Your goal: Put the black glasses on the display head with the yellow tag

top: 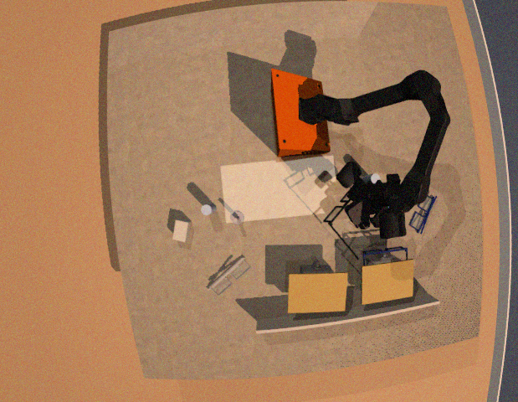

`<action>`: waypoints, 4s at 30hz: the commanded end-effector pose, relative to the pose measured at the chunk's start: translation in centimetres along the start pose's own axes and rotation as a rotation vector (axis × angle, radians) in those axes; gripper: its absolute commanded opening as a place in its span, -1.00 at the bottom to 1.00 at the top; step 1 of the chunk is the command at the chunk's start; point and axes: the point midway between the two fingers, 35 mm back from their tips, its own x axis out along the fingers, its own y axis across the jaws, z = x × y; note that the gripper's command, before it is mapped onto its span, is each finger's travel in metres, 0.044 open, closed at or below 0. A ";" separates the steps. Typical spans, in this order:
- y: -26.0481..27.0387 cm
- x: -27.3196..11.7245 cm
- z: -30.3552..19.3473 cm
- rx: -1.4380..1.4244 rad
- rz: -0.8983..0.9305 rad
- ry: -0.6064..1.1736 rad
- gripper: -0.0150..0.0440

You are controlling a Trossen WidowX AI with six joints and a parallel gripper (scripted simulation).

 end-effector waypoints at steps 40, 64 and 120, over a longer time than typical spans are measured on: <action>0.1 -7.2 -8.8 0.876 0.378 -0.286 -0.49; -1.2 -10.7 -11.5 1.258 0.669 -0.119 -0.49; 1.0 -1.7 -2.8 0.928 0.052 -0.080 -0.49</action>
